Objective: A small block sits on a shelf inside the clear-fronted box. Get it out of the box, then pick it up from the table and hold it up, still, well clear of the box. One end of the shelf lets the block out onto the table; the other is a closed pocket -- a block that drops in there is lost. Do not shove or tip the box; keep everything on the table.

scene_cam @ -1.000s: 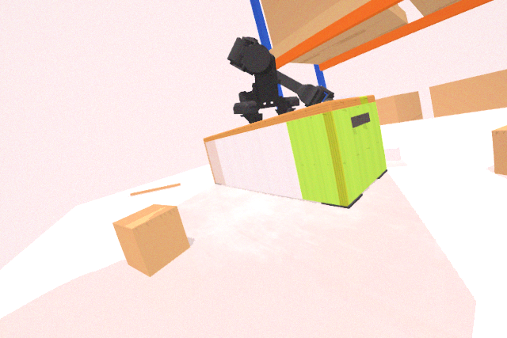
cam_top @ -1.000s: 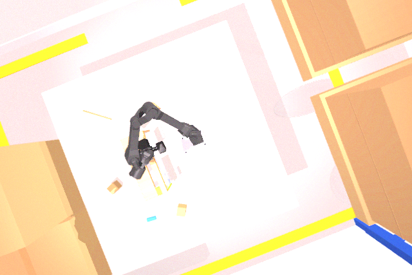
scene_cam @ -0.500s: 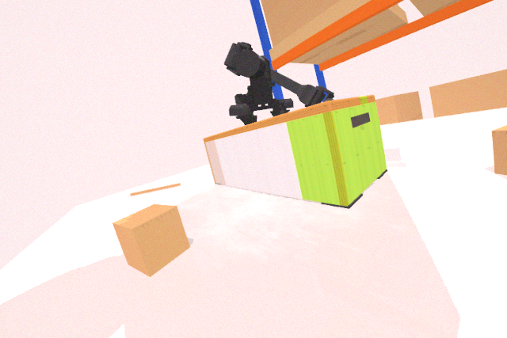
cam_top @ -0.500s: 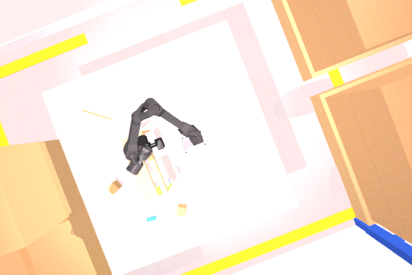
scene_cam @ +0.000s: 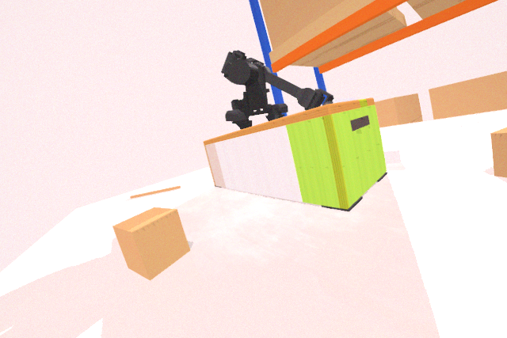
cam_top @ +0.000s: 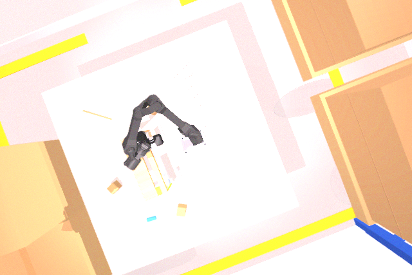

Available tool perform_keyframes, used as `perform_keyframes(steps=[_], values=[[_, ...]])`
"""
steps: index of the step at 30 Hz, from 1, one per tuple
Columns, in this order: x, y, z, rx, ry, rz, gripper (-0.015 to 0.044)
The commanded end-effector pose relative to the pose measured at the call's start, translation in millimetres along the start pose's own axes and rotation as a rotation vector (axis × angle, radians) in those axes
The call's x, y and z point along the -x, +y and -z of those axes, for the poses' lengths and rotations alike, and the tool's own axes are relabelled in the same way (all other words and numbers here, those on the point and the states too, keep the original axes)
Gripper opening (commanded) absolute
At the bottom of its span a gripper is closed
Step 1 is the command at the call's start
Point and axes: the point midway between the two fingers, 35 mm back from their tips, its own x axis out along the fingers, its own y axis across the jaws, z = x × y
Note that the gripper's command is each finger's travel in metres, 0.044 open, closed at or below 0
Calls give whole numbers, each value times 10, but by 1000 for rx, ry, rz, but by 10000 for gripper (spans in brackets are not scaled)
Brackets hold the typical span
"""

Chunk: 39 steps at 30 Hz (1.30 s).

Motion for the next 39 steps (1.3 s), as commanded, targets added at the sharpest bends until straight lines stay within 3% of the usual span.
perform_keyframes(steps=[1,8,15,19,34,39], values=[[12,1,-39,5,-3,-1,400],[574,3,-110,2,3,1,400],[551,5,-107,7,0,-6,400],[616,51,-151,101,12,-41,295],[640,-89,-302,1385,-24,-171,285],[643,-124,-333,1608,-53,-203,285]])
